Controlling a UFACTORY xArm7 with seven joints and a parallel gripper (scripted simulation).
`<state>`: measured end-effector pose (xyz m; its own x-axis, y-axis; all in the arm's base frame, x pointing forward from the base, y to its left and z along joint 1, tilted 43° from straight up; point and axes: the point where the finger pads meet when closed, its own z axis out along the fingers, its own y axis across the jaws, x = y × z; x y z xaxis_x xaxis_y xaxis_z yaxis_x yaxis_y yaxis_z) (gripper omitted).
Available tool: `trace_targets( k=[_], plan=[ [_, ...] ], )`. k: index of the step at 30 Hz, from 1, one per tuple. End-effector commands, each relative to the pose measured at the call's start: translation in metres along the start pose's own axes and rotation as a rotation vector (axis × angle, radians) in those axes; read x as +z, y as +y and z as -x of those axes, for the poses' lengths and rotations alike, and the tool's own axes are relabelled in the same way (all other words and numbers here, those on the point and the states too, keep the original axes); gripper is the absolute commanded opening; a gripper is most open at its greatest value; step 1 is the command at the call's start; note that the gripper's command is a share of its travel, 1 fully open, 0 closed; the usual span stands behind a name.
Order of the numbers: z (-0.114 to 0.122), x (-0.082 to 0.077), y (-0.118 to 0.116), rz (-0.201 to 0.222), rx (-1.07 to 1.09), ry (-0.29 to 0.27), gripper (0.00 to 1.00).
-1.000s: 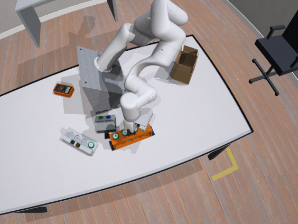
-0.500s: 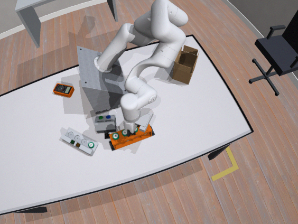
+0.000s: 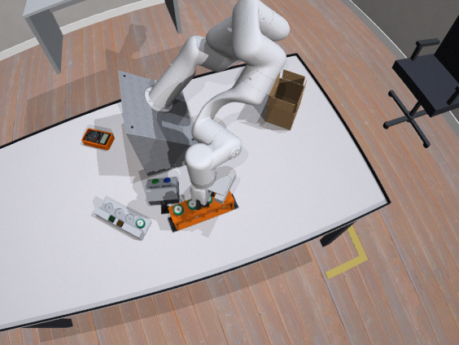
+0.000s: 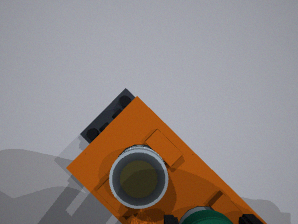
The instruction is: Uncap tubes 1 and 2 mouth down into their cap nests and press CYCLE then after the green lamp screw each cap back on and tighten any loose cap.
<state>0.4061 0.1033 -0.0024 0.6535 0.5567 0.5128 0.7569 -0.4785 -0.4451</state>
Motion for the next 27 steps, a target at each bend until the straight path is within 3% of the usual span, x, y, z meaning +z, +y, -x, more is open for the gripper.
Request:
trace_targets(
  k=[1, 7, 9, 24, 27],
  plan=[
    [-0.0004, -0.0017, 0.0016, 0.004, -0.049, 0.002, 0.0],
    [-0.0004, -0.0018, 0.0016, 0.004, -0.349, 0.001, 0.0],
    [-0.0004, -0.0018, 0.0016, 0.004, -0.349, 0.001, 0.0],
    [-0.0004, -0.0023, 0.0016, 0.005, -1.099, -0.001, 0.0],
    [-0.0004, -0.0023, 0.0016, 0.005, -1.149, -0.001, 0.0]
  ],
)
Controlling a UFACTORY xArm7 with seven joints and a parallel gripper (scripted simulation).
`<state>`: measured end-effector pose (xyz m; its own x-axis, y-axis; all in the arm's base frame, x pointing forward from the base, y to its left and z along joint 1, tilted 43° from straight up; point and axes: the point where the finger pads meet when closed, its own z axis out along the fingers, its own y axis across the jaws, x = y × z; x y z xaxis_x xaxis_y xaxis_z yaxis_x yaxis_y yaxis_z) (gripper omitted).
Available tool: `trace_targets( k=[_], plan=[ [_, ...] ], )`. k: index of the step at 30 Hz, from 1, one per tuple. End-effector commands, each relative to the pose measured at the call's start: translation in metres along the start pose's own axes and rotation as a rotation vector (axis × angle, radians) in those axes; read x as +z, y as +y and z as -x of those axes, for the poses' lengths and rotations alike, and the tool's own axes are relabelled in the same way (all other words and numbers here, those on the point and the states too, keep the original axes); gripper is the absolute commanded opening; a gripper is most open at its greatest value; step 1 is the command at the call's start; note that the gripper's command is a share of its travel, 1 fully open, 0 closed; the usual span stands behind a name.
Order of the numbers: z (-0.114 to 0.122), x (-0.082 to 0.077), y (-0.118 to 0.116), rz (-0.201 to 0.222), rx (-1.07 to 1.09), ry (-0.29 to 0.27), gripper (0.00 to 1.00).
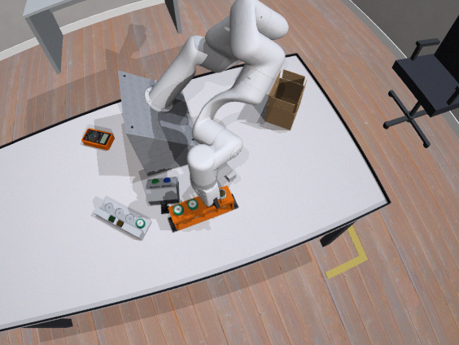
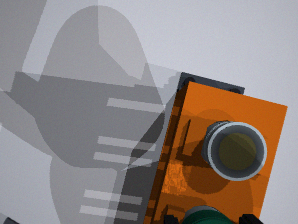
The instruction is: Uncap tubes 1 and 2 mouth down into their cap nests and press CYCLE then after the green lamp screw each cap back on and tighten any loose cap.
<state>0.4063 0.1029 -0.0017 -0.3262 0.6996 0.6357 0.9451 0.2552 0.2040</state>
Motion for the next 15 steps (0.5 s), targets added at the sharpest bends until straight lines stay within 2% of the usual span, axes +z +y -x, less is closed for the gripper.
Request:
trace_targets(
  k=[1, 8, 15],
  plan=[
    [0.0013, -0.0016, 0.0008, 0.025, -0.155, 0.005, 0.0],
    [0.0013, -0.0018, 0.0008, 0.026, -0.505, 0.0, 0.0],
    [0.0013, -0.0018, 0.0008, 0.026, -0.526, 0.0, 0.0]
  ],
)
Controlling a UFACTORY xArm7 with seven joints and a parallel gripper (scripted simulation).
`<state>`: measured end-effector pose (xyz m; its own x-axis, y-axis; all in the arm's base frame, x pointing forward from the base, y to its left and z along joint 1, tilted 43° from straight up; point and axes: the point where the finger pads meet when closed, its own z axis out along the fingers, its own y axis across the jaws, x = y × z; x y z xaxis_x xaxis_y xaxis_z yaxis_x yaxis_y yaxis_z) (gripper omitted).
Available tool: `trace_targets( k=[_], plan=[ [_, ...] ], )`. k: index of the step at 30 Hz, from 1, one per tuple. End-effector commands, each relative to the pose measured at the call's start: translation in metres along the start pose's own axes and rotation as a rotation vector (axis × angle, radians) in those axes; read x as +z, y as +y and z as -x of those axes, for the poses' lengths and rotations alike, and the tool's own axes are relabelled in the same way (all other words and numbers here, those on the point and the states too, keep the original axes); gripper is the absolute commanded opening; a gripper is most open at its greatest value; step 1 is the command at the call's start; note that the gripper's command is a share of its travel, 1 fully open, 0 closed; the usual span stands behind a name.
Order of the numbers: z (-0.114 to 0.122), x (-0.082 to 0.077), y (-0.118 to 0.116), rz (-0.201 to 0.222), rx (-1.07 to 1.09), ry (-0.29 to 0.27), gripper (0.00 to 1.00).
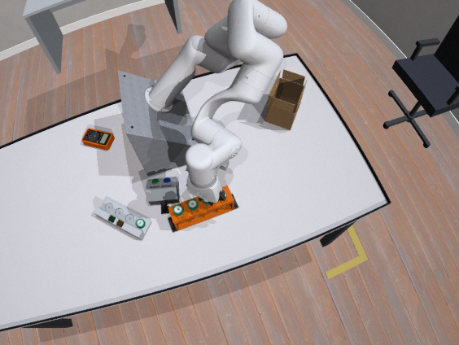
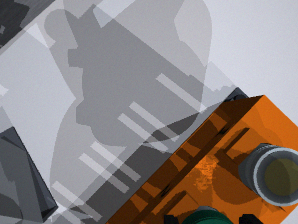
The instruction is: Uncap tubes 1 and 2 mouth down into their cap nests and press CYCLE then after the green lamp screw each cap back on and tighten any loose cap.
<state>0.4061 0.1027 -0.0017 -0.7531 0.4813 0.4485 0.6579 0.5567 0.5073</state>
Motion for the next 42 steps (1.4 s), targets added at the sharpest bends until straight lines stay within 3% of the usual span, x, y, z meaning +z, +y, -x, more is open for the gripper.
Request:
trace_targets(
  k=[1, 2, 12, 15, 18, 20, 33, 35, 37, 42],
  plan=[
    [0.0016, -0.0016, 0.0003, 0.006, -0.005, -0.005, 0.0],
    [0.0016, -0.0016, 0.0004, 0.006, -0.005, -0.005, 0.46],
    [0.0016, -0.0016, 0.0003, 0.006, -0.005, -0.005, 0.46],
    [0.0016, -0.0015, 0.0003, 0.006, 0.245, -0.004, 0.46],
    [0.0016, -0.0015, 0.0003, 0.006, 0.299, -0.004, 0.46],
    [0.0016, -0.0015, 0.0003, 0.007, 0.487, -0.003, 0.46],
    [0.0016, -0.0015, 0.0003, 0.011, 1.197, -0.001, 0.46],
    [0.0016, -0.0015, 0.0003, 0.011, 1.197, -0.001, 0.46],
    [0.0016, -0.0015, 0.0003, 0.008, 1.384, 0.0, 0.46],
    [0.0017, -0.0015, 0.0005, 0.008, 1.565, 0.001, 0.46]
  ],
)
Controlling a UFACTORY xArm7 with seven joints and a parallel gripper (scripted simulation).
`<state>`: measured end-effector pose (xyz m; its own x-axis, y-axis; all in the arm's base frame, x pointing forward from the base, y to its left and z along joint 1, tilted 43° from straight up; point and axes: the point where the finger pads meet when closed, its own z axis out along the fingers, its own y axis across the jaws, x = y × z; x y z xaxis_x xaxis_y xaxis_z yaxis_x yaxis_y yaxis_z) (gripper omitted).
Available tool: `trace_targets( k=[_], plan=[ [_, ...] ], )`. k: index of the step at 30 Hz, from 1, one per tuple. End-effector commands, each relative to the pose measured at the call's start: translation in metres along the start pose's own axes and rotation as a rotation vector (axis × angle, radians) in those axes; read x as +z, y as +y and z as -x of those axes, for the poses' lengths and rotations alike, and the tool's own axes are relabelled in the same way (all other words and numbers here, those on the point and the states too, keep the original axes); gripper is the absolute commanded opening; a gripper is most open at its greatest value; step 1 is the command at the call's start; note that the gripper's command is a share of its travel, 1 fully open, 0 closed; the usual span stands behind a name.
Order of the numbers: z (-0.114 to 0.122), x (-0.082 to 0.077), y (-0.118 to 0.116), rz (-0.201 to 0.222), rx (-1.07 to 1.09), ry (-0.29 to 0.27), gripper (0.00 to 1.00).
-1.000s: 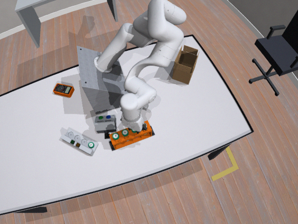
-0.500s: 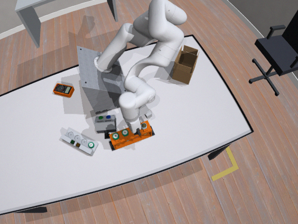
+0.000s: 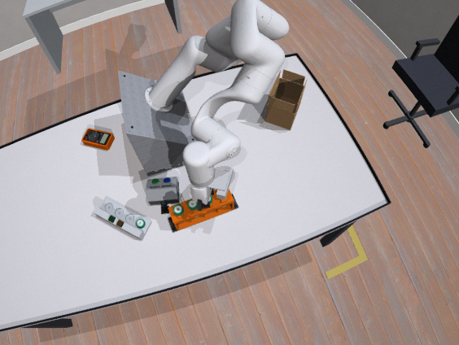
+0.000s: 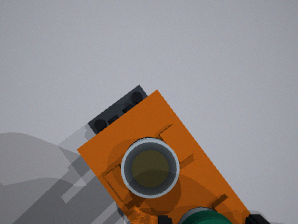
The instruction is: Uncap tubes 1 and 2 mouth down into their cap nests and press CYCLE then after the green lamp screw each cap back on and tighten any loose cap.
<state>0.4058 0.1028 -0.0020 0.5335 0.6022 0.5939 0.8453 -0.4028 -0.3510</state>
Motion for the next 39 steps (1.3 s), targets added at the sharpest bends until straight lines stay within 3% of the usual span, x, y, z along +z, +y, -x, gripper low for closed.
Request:
trace_targets(
  k=[1, 5, 6, 20, 39],
  plan=[
    [-0.0005, -0.0018, 0.002, -0.011, 0.149, -0.028, 0.46],
    [-0.0006, -0.0018, 0.002, -0.011, 0.149, -0.028, 0.46],
    [-0.0006, -0.0018, 0.002, -0.011, 0.149, -0.028, 0.0],
    [-0.0006, -0.0018, 0.002, -0.011, 0.149, -0.028, 0.0],
    [-0.0006, -0.0022, 0.002, -0.023, -0.7, -0.021, 0.0]
  ],
)
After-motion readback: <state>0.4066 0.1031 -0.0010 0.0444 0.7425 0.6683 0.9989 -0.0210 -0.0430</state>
